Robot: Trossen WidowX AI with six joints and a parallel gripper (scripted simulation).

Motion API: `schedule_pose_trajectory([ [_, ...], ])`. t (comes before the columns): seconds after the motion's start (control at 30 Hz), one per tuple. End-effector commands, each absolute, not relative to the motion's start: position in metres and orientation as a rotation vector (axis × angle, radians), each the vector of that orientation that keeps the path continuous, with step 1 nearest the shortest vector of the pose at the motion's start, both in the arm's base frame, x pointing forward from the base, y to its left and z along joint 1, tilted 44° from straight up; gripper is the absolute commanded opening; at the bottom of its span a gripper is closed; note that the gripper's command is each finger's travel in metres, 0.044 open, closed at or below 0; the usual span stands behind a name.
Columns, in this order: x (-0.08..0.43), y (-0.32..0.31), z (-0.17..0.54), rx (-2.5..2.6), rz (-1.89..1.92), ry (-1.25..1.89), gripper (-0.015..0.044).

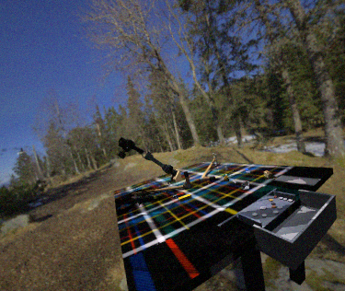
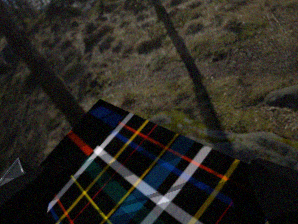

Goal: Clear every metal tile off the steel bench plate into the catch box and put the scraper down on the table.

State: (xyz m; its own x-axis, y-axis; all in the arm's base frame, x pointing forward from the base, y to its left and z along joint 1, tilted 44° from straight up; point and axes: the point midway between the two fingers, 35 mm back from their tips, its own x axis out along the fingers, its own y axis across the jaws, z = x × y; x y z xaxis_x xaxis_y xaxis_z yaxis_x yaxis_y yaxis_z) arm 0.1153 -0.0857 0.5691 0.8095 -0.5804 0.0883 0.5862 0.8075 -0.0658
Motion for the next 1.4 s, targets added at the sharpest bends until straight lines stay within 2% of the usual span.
schedule_pose_trajectory([
  [0.0, 0.103, -0.086, 0.569, -0.082, -0.659, -0.071, 0.044],
  [1.37, 0.006, -0.062, 0.539, -0.024, -1.075, -0.049, 0.044],
])
